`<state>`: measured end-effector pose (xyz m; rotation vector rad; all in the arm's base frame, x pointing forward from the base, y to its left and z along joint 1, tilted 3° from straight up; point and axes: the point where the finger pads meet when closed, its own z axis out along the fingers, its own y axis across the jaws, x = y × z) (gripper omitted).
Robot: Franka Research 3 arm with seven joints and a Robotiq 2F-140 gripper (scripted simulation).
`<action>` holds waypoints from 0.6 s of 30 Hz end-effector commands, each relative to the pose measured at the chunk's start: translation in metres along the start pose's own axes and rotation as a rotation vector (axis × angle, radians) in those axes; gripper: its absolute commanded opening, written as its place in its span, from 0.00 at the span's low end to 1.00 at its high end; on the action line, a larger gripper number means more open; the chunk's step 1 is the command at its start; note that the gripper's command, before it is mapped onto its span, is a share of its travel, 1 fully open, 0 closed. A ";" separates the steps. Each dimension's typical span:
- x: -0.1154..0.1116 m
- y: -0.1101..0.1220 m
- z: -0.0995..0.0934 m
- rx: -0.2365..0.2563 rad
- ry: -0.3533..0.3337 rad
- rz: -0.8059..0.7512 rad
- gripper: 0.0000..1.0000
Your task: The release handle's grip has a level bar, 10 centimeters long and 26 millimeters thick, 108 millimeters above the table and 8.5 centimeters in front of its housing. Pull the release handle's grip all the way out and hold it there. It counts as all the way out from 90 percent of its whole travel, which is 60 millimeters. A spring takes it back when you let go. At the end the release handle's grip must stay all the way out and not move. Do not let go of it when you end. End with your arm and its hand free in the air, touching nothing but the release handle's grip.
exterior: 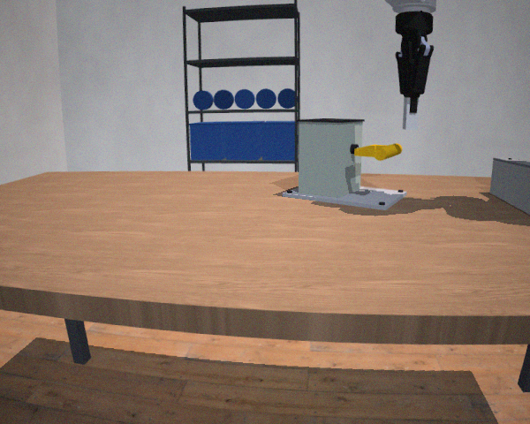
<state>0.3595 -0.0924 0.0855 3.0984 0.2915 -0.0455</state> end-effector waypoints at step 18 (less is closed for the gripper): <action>0.006 0.004 -0.003 -0.014 -0.012 0.507 0.00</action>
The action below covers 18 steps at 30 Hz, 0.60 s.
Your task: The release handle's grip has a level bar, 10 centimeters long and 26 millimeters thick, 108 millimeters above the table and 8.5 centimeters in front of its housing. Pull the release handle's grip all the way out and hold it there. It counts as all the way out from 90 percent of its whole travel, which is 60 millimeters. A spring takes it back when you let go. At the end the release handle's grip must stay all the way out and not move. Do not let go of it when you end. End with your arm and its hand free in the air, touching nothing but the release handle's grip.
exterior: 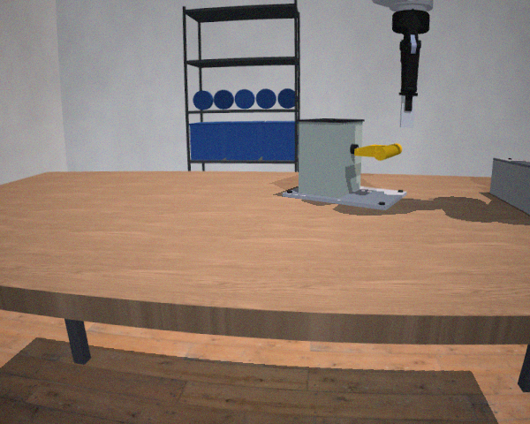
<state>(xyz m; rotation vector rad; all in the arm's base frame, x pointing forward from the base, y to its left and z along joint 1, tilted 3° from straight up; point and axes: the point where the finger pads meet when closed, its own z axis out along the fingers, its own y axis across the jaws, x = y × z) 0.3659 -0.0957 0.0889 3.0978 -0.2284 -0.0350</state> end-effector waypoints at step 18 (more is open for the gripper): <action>0.007 0.002 -0.003 -0.016 -0.009 0.507 0.00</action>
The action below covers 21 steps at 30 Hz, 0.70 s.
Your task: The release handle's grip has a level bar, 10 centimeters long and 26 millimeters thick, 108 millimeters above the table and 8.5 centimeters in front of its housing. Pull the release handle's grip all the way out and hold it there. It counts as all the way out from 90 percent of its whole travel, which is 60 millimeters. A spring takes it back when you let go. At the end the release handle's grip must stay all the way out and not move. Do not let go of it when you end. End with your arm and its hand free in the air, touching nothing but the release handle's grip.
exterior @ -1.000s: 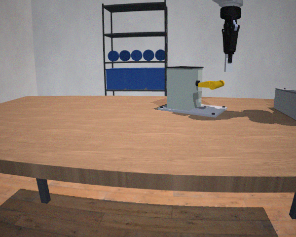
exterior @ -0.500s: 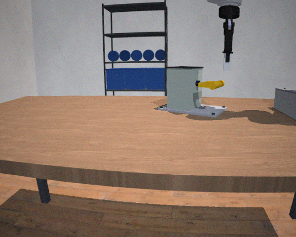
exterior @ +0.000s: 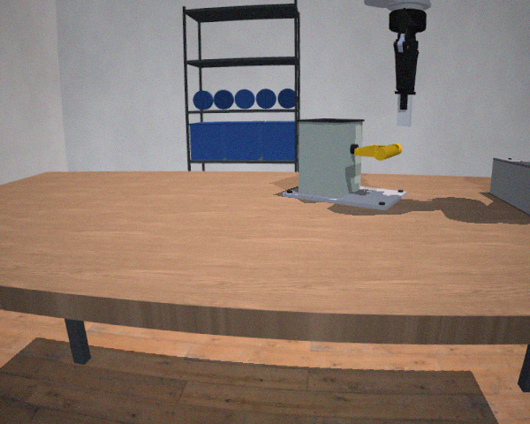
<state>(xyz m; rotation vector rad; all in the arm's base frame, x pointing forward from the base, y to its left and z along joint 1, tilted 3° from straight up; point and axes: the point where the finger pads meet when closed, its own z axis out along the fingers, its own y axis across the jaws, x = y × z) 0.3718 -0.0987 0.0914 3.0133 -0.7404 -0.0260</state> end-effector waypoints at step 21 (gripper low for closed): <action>0.009 -0.001 -0.005 -0.017 -0.002 0.565 0.00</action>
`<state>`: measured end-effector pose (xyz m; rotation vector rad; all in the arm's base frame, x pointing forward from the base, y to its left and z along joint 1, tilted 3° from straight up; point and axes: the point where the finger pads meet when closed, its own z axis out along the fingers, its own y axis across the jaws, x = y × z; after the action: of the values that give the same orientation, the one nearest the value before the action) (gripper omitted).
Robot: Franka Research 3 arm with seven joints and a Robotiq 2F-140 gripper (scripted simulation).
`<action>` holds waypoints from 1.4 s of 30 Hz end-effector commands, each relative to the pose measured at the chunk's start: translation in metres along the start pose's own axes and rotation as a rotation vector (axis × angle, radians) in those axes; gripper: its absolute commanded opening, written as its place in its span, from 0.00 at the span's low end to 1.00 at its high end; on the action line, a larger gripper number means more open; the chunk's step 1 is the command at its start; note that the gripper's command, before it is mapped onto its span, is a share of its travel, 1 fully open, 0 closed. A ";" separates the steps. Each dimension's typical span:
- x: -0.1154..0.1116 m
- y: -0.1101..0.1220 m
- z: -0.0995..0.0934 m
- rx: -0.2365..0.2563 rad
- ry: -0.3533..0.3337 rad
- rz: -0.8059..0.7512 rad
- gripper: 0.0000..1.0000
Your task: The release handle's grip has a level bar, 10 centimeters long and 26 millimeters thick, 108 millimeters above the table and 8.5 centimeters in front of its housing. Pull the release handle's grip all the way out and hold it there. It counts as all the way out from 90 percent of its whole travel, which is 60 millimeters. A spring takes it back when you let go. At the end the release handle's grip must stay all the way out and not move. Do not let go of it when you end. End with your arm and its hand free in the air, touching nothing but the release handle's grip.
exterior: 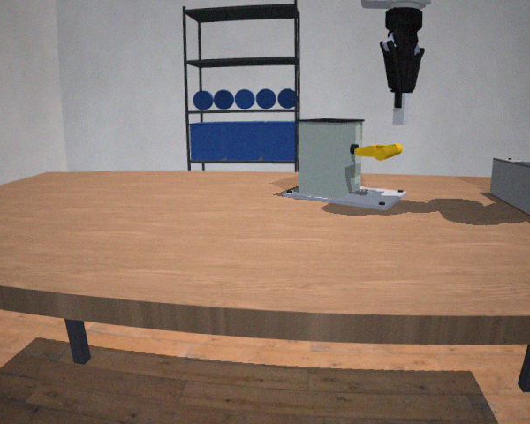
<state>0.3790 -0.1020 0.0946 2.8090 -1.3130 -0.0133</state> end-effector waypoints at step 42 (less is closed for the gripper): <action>0.015 -0.008 -0.009 -0.015 0.005 0.969 0.00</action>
<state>0.3942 -0.1095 0.1026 2.0776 -2.3006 0.0209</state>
